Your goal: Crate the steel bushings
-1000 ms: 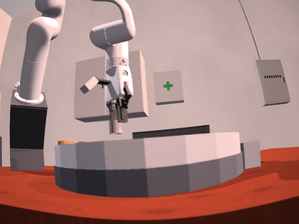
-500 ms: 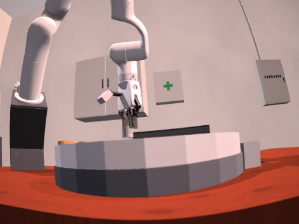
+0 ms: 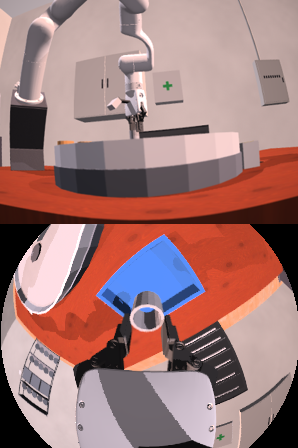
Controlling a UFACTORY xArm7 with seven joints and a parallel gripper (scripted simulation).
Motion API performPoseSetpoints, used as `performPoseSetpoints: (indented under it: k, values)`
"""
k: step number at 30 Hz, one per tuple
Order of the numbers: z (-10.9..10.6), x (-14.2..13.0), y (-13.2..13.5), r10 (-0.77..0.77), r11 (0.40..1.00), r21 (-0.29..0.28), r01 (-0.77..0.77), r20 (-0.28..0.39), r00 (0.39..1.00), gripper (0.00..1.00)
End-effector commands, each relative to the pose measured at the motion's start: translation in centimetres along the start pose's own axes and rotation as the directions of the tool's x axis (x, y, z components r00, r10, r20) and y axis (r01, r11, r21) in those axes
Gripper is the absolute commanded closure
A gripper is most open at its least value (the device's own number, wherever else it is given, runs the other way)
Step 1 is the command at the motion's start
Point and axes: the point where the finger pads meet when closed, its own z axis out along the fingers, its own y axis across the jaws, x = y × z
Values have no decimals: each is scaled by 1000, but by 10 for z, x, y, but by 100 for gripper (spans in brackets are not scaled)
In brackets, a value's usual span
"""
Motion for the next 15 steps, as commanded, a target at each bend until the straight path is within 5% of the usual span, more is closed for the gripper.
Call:
performPoseSetpoints:
  k: [1,15]
  values:
    - [-1,-5,3,0,1000,0,0,3,1000,100]
    - [-1,-7,4,0,1000,0,0,3,1000,100]
